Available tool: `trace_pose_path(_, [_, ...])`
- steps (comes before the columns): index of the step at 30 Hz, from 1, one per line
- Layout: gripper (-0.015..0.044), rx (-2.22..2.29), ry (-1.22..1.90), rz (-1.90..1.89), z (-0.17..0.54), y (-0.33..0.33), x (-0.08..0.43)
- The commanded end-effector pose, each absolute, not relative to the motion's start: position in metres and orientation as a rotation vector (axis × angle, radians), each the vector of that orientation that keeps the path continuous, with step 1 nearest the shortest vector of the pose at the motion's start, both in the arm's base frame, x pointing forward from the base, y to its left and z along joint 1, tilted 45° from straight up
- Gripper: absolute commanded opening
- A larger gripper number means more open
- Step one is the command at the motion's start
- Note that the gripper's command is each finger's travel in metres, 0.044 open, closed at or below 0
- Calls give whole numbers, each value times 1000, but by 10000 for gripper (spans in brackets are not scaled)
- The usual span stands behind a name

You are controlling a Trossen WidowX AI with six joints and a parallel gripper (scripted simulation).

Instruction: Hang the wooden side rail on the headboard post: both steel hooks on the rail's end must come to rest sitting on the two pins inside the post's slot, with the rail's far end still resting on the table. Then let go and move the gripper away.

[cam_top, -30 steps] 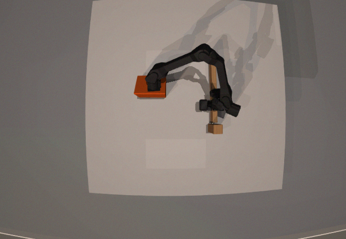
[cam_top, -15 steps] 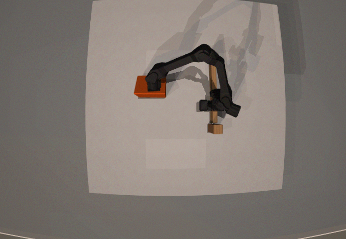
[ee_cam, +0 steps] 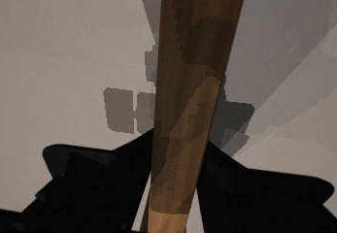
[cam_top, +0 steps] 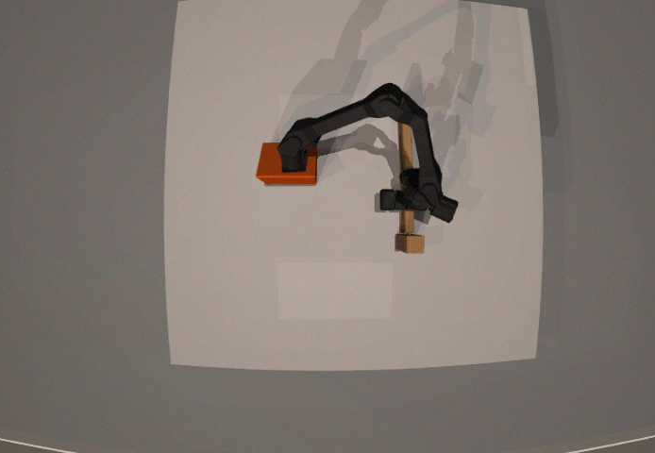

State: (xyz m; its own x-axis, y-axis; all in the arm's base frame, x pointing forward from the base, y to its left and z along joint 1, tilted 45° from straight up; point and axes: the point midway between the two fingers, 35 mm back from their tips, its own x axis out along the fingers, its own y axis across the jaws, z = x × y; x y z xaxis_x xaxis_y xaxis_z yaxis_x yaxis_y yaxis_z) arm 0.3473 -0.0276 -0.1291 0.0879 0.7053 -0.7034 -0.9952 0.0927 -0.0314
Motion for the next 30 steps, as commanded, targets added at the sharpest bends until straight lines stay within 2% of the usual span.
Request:
trace_pose_path(1, [0,-601,610,1374,-129,-33,348])
trace_pose_path(30, [0,-601,610,1374,-132,-32,349])
